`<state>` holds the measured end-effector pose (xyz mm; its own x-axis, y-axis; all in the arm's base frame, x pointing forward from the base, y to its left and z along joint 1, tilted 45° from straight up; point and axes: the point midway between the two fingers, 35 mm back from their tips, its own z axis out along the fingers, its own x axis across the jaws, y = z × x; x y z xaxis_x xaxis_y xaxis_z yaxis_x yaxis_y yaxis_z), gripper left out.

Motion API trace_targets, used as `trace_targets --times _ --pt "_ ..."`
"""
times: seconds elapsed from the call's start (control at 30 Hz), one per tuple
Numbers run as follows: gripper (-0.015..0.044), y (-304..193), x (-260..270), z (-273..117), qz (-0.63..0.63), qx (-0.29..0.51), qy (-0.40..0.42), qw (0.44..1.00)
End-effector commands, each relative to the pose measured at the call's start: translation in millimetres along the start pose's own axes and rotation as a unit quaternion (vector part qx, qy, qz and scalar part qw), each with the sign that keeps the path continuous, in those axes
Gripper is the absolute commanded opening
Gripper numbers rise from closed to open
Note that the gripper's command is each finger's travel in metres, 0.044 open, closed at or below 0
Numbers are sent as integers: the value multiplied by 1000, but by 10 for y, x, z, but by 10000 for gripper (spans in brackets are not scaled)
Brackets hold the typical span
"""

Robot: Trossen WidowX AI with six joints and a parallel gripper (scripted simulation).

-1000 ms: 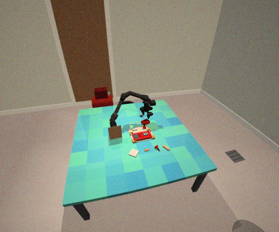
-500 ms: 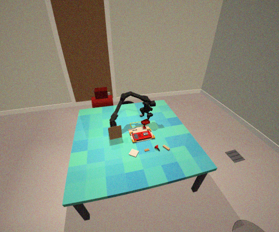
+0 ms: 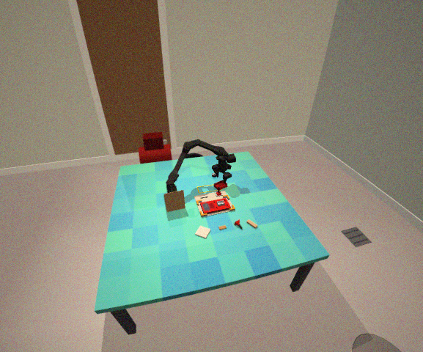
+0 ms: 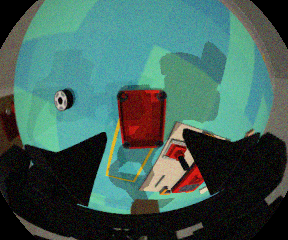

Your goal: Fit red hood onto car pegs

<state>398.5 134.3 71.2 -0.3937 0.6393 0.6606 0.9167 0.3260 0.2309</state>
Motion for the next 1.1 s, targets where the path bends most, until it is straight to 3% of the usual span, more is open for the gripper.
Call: trace_targets --times 0.0,1.07 --pt "440 -10 -2 35 4 0 2 1000" --pt "440 -18 15 279 4 -1 3 1000"
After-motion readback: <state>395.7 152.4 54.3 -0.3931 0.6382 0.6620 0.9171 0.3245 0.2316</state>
